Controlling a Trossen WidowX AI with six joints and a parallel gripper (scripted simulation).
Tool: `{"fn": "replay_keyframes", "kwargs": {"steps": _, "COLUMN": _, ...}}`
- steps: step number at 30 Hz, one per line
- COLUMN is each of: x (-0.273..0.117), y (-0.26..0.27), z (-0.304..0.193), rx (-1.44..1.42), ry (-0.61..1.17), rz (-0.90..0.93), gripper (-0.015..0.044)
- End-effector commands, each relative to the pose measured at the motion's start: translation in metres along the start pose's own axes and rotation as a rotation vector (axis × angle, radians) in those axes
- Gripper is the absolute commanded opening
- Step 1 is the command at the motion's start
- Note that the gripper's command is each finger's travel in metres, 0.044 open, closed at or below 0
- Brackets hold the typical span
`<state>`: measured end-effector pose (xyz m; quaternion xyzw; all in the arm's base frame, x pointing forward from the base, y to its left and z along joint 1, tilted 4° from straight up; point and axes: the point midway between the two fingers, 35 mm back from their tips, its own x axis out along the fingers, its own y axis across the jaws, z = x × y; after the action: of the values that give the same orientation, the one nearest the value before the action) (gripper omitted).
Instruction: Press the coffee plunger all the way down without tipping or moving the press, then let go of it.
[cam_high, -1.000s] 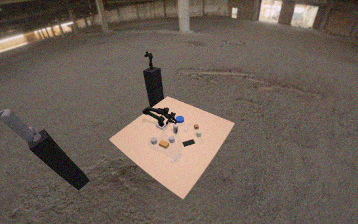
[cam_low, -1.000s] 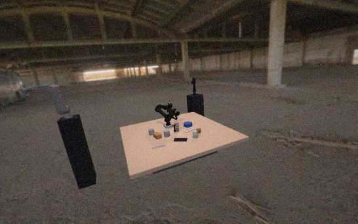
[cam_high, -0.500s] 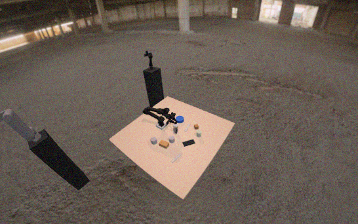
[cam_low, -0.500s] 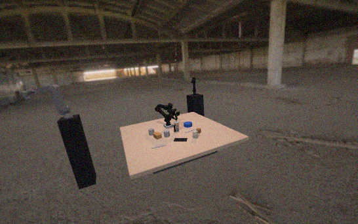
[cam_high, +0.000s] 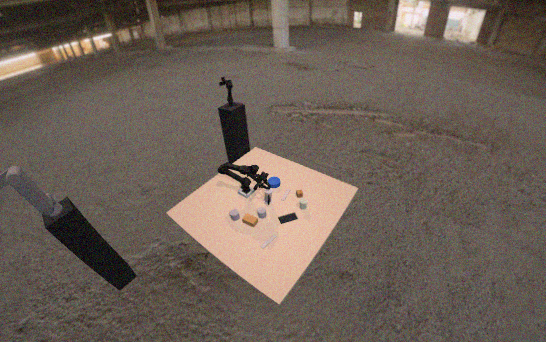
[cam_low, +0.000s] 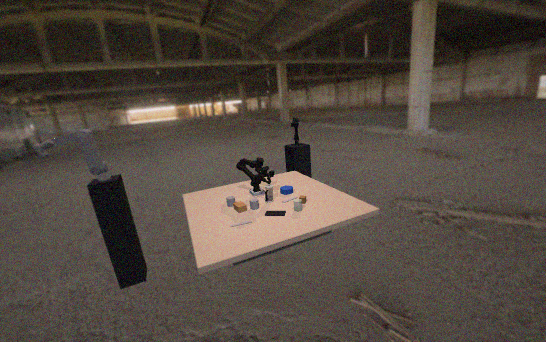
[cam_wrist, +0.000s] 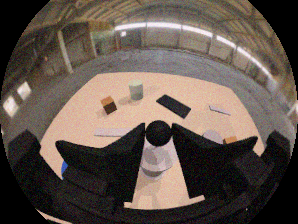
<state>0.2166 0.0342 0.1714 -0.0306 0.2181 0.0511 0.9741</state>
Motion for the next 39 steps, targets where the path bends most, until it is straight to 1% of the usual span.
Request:
{"fn": "replay_keyframes", "kwargs": {"steps": 1, "x": 0.0049, "y": 0.0000, "z": -0.0095, "rx": -0.012, "ry": 0.032, "rz": -0.002, "gripper": 0.0118}}
{"fn": "replay_keyframes", "kwargs": {"steps": 39, "x": 0.0105, "y": 0.0000, "z": -0.0056, "rx": -0.013, "ry": 0.031, "rz": -0.002, "gripper": 0.0118}}
